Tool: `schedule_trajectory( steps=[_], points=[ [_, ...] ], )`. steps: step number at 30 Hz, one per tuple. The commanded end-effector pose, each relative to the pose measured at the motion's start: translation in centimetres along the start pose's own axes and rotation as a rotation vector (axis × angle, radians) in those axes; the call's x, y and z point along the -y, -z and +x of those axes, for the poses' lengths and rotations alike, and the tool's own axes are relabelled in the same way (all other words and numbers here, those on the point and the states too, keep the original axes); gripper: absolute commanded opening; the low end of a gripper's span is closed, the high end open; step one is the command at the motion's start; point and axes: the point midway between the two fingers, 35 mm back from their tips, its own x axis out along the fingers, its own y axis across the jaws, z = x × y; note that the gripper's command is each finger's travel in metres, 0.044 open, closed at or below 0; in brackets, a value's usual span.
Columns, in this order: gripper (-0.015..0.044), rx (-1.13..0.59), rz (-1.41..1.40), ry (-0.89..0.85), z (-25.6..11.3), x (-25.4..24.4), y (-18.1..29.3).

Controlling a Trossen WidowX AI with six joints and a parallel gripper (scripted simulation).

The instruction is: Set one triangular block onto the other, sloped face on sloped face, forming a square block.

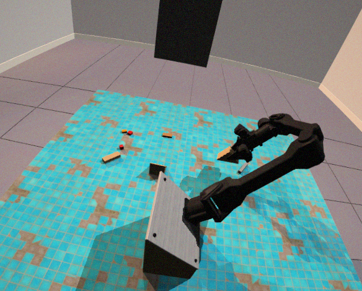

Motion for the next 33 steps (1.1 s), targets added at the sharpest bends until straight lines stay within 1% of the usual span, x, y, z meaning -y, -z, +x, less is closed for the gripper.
schedule_trajectory(
  steps=[1, 17, 33],
  points=[
    [0.0, -0.056, 0.115, 0.014, 0.1, -0.1, -0.2],
    [0.0, -0.249, 0.559, 0.128, 0.6, -0.2, -0.7],
    [0.0, -0.363, 0.991, 0.37, 0.4, -0.3, -1.3]
  ],
)
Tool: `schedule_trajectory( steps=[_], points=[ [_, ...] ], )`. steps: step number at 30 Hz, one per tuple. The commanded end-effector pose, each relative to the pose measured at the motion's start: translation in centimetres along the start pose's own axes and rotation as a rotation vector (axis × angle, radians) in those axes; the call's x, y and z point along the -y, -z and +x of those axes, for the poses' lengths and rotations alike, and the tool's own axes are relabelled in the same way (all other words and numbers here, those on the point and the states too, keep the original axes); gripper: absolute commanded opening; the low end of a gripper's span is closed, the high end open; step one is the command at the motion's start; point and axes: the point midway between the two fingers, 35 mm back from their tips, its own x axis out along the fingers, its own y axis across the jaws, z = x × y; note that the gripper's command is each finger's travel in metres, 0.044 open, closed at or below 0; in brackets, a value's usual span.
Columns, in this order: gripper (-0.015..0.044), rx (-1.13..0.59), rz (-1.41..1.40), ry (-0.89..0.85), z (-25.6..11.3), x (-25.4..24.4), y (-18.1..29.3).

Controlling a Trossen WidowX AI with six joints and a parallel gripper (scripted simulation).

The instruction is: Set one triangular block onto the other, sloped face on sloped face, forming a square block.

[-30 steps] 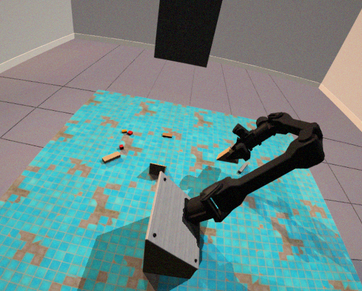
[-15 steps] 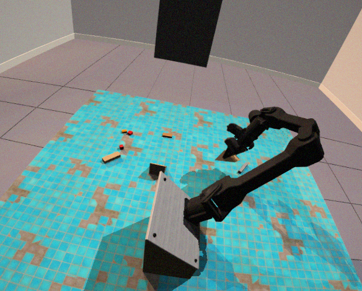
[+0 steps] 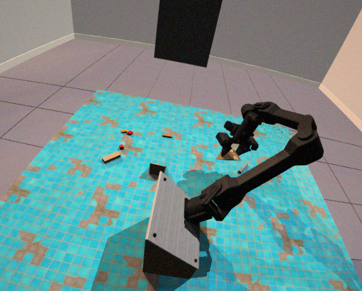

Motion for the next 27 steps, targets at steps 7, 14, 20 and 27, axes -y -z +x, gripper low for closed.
schedule_trajectory(
  steps=[7, 14, 20, 27],
  points=[
    [0.0, 0.011, 0.3, 0.15, -0.8, -0.1, -0.2],
    [0.0, 0.031, 0.431, 0.214, -1.2, -0.2, -0.4],
    [0.0, 0.031, 0.431, 0.213, -1.2, -0.2, -0.4],
    [0.0, 0.039, 0.428, 0.197, -1.4, -2.3, -2.7]
  ],
)
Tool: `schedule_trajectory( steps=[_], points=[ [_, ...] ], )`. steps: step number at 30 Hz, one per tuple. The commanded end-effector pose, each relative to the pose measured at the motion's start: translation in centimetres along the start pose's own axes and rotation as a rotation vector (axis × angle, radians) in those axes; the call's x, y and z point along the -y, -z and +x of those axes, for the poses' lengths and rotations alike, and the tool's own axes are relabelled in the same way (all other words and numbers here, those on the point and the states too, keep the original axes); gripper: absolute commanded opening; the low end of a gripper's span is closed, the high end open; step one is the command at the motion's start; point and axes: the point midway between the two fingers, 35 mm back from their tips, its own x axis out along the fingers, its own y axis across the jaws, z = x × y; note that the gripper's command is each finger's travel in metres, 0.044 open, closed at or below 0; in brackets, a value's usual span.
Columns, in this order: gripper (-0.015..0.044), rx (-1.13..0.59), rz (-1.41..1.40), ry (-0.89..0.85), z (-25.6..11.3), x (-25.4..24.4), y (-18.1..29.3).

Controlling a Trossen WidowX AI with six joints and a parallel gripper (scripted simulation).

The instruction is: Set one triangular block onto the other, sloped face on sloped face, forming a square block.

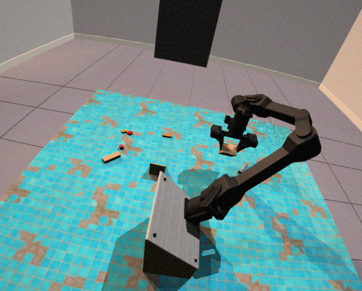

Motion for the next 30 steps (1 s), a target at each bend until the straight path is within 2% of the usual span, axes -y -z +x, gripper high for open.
schedule_trajectory(
  steps=[1, 30],
  points=[
    [0.0, 0.0, -0.007, -0.012, -0.4, -2.0, -0.7],
    [0.0, -0.004, -0.015, -0.045, -3.5, -15.9, -1.6]
  ],
)
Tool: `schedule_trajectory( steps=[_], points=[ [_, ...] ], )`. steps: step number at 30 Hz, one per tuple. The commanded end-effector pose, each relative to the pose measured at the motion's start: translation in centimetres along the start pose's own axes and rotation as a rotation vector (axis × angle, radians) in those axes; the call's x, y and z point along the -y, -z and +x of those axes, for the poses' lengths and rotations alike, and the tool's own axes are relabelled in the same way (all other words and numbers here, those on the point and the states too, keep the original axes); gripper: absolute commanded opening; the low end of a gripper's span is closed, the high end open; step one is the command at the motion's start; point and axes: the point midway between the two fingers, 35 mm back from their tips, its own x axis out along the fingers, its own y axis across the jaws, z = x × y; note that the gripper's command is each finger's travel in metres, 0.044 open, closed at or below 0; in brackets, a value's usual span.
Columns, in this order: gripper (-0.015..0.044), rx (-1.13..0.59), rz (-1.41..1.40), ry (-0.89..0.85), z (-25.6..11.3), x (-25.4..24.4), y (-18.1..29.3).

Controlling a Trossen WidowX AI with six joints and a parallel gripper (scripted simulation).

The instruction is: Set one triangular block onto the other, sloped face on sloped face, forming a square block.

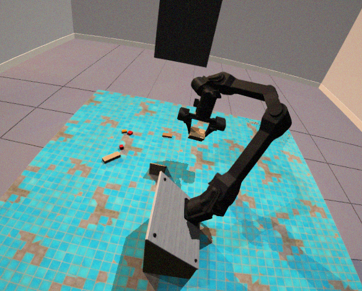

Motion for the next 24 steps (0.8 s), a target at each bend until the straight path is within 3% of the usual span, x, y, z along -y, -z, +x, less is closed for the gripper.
schedule_trajectory(
  steps=[1, 24],
  points=[
    [0.0, -0.004, -0.002, -0.002, -0.4, -2.3, 0.3],
    [0.0, -0.005, 0.009, 0.035, -1.6, -12.3, 3.5]
  ],
)
